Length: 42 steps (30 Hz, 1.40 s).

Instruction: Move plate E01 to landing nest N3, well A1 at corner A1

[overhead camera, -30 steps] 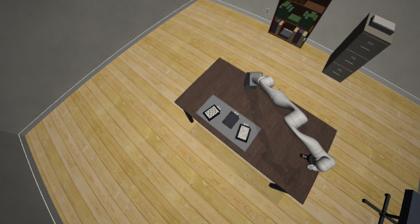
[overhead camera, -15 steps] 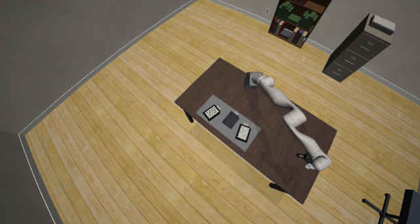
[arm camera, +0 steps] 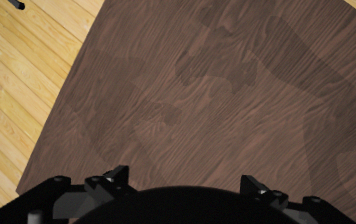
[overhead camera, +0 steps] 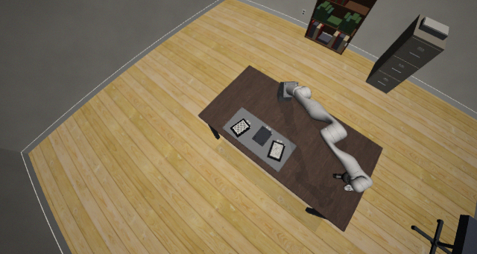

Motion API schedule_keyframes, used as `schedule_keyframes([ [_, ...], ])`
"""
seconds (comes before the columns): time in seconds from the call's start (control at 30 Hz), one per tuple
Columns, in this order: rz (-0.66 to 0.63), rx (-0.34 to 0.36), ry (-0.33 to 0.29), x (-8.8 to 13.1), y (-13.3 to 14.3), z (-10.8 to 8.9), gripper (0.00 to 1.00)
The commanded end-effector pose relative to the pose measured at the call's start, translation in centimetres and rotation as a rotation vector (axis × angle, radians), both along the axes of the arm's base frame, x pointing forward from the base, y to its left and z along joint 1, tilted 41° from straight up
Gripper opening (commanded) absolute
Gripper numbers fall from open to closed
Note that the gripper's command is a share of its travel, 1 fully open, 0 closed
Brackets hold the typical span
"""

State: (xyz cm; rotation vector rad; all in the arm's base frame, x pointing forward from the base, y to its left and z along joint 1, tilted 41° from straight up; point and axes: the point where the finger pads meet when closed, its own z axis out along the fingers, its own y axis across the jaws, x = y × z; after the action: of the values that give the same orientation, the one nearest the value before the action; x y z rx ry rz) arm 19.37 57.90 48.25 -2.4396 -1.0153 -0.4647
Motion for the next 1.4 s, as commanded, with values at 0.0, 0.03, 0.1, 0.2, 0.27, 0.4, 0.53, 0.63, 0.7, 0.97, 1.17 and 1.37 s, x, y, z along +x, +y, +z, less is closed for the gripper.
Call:
schedule_keyframes([
  [0.0, 0.009, -0.004, -0.012, 0.5, -0.5, -0.1, 1.00],
  [0.03, 0.009, -0.004, -0.012, 0.5, -0.5, -0.1, 1.00],
  [0.1, 0.017, -0.007, -0.017, 0.6, -0.6, -0.2, 1.00],
  [0.2, 0.040, -0.016, -0.033, 0.8, -1.0, -0.5, 1.00],
  [0.27, 0.056, -0.022, -0.044, 1.0, -1.2, -0.7, 1.00],
  [0.4, 0.088, -0.034, -0.065, 1.3, -1.7, -1.1, 1.00],
  [0.53, 0.120, -0.046, -0.087, 1.6, -2.2, -1.5, 1.00],
  [0.63, 0.128, -0.049, -0.092, 1.7, -2.3, -1.6, 1.00],
  [0.7, 0.144, -0.055, -0.103, 1.9, -2.5, -1.8, 1.00],
  [0.97, 0.207, -0.078, -0.145, 2.6, -3.4, -2.7, 1.00],
  [1.17, 0.247, -0.093, -0.172, 3.0, -4.0, -3.2, 1.00],
  [1.37, 0.286, -0.108, -0.198, 3.4, -4.6, -3.7, 1.00],
])
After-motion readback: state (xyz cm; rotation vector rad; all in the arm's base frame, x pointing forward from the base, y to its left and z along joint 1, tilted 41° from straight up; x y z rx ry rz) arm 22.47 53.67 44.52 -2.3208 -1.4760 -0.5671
